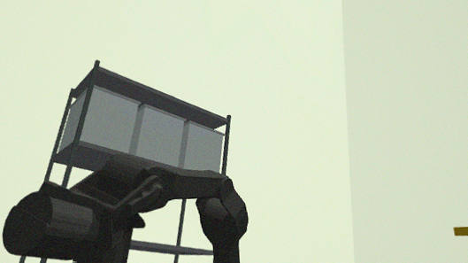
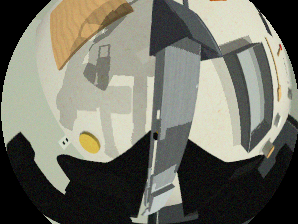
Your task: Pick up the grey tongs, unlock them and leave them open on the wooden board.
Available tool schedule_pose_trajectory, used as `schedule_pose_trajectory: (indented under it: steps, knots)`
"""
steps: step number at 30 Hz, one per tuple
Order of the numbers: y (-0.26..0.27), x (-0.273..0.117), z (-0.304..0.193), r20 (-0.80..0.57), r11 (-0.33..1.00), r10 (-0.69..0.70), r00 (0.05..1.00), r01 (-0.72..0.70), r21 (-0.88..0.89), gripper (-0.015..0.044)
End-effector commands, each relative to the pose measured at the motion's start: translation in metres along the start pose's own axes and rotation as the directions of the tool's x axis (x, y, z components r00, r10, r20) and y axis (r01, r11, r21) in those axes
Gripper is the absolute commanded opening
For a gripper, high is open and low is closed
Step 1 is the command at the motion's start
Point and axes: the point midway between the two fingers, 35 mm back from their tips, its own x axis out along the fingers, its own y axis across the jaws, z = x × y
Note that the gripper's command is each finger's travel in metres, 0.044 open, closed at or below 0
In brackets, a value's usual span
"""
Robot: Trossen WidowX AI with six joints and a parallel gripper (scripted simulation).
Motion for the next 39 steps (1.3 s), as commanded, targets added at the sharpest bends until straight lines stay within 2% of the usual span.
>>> schedule_pose_trajectory:
  steps: [1,6,11,24,39]
  knots:
    - [0.01,-0.002,0.001,-0.006,0.991,0.003,1.0,-0.002,0.131,-0.015]
    - [0.021,0.0,0.006,-0.003,0.954,-0.002,1.0,0.002,0.299,-0.015]
    - [0.024,-0.001,0.008,-0.005,0.955,0.0,1.0,0.001,0.298,-0.015]
    - [0.098,-0.023,0.055,-0.031,0.993,0.043,0.999,-0.04,0.111,-0.015]
    - [0.178,-0.035,0.138,-0.027,0.989,0.079,0.996,-0.082,-0.119,-0.015]
